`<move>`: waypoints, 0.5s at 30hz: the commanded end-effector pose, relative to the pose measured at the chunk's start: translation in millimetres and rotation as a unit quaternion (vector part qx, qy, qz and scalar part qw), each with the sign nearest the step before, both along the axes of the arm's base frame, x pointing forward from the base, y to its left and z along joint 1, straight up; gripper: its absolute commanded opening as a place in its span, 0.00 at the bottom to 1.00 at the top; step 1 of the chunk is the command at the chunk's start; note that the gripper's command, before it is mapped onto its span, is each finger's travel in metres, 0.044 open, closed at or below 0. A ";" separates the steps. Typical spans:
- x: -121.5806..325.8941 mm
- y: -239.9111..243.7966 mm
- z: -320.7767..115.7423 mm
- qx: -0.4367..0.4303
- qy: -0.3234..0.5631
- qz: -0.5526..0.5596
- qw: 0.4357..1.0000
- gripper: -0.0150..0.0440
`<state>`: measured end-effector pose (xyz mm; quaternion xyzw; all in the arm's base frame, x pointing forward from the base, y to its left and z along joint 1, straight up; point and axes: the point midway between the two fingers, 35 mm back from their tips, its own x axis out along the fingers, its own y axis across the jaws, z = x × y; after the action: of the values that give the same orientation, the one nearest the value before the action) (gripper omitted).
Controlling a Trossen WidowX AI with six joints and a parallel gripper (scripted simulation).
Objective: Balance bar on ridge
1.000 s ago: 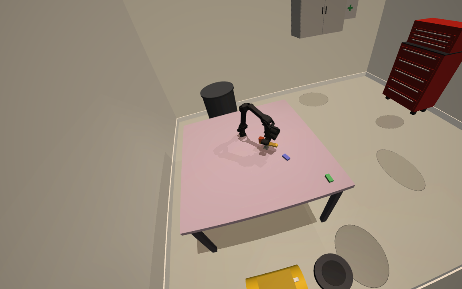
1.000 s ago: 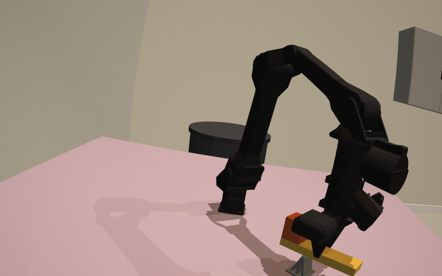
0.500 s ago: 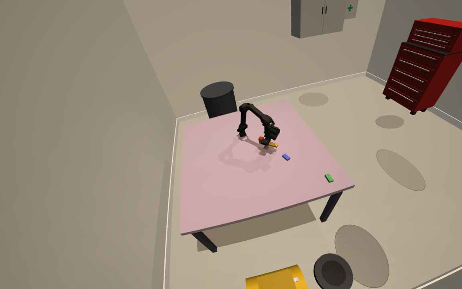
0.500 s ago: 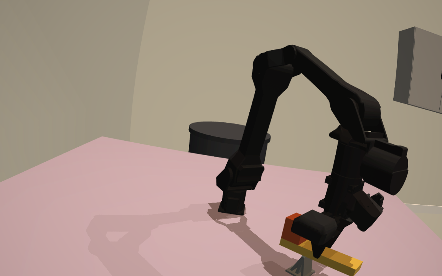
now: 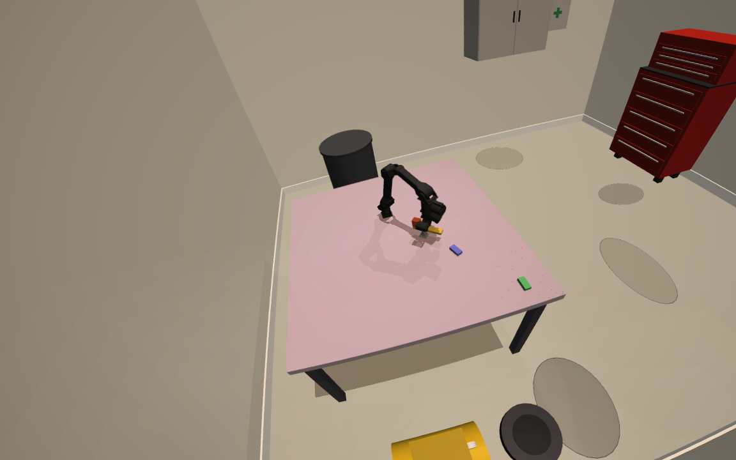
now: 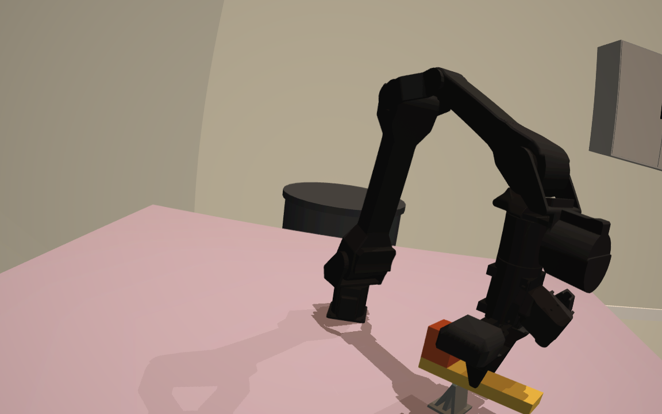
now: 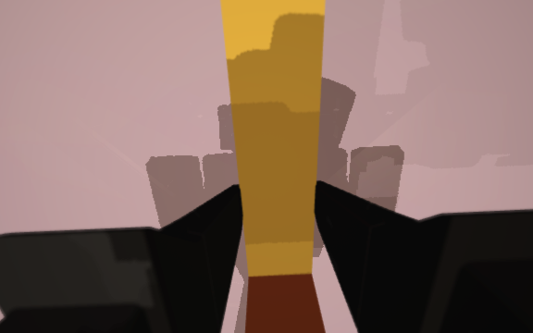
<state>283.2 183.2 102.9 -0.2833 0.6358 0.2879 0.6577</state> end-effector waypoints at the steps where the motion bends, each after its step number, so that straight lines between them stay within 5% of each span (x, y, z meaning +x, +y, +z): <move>1: 0.0 -0.3 -1.7 -0.001 0.000 -0.001 1.000 0.25; 15: 0.0 -0.2 -2.8 -0.001 0.000 -0.001 1.000 0.25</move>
<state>283.2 183.2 102.3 -0.2834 0.6355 0.2878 0.6580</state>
